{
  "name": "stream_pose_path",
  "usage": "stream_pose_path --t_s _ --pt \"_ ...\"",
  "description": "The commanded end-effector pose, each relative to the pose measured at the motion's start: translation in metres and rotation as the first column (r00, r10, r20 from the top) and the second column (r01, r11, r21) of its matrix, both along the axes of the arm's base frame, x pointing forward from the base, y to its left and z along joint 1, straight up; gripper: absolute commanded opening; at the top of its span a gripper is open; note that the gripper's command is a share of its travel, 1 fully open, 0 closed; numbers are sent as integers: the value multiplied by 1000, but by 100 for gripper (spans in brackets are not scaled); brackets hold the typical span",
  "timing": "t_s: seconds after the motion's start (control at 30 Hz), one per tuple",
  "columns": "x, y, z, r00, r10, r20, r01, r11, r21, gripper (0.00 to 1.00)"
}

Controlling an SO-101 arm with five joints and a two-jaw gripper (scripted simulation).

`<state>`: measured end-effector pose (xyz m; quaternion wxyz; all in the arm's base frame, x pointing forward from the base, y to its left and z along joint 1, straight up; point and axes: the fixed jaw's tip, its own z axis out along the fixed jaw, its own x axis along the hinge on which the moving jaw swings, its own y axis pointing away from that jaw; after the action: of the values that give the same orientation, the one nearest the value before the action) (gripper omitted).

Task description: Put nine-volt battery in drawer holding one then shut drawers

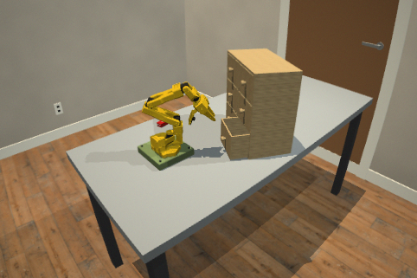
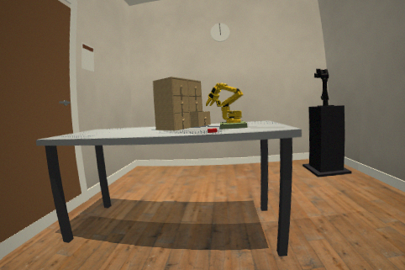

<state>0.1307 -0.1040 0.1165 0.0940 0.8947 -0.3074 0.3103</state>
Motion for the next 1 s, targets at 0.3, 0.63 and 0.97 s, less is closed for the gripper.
stream_pose_path --t_s 0.3,0.63,0.97 --pt "0 -3 4 981 -170 92 163 983 86 21" --pt "-1 -3 3 933 -332 139 302 932 200 21" --pt "-2 -2 2 834 -524 170 448 825 345 21"
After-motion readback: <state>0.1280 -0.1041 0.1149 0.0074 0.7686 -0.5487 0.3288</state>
